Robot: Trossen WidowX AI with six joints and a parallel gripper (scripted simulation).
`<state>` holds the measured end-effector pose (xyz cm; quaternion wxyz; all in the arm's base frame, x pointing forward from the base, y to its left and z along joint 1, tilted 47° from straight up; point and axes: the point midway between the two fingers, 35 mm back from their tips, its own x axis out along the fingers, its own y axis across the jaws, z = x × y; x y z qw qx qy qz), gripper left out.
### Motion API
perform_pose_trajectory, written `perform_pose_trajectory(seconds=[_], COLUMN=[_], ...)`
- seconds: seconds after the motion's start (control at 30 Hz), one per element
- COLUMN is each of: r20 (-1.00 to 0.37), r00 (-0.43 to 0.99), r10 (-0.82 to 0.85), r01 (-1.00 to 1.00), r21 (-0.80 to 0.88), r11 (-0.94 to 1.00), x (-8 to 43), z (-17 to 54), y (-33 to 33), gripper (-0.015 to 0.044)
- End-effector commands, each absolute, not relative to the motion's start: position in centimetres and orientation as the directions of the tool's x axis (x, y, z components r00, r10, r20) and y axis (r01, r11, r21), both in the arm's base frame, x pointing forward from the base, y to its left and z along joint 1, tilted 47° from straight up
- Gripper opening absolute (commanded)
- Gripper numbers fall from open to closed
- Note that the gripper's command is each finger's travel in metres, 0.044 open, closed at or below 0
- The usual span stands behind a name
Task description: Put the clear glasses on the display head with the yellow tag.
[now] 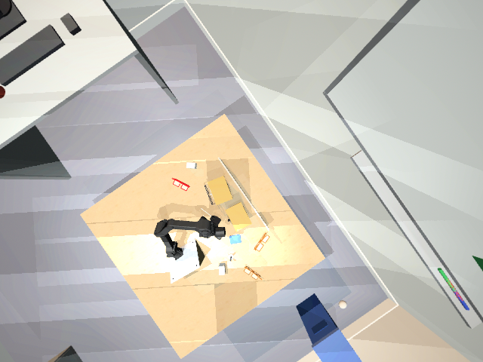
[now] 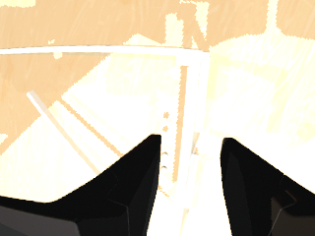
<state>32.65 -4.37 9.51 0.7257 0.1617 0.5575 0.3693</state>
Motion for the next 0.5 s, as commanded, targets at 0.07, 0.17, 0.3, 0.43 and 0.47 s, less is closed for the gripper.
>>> perform_pose_trajectory(seconds=[0.07, 0.17, 0.3, 0.43, 0.47], r20=[-0.686, -0.686, -0.686, -0.685, -0.685], r00=[0.102, 0.102, 0.102, 0.102, 0.102], r10=[0.721, 0.721, 0.721, 0.721, 0.721], r01=[-0.348, -0.348, -0.348, -0.348, -0.348], r21=[0.654, 0.654, 0.654, 0.654, 0.654], r11=[0.672, 0.672, 0.672, 0.671, 0.671], x=[32.7, 32.8, 32.9, 33.0, 33.0], z=[8.7, 8.3, 7.8, 7.4, 7.2], y=[-3.6, -3.3, -2.9, -2.5, -2.3], gripper=[0.012, 0.012, 0.012, 0.012, 0.012])
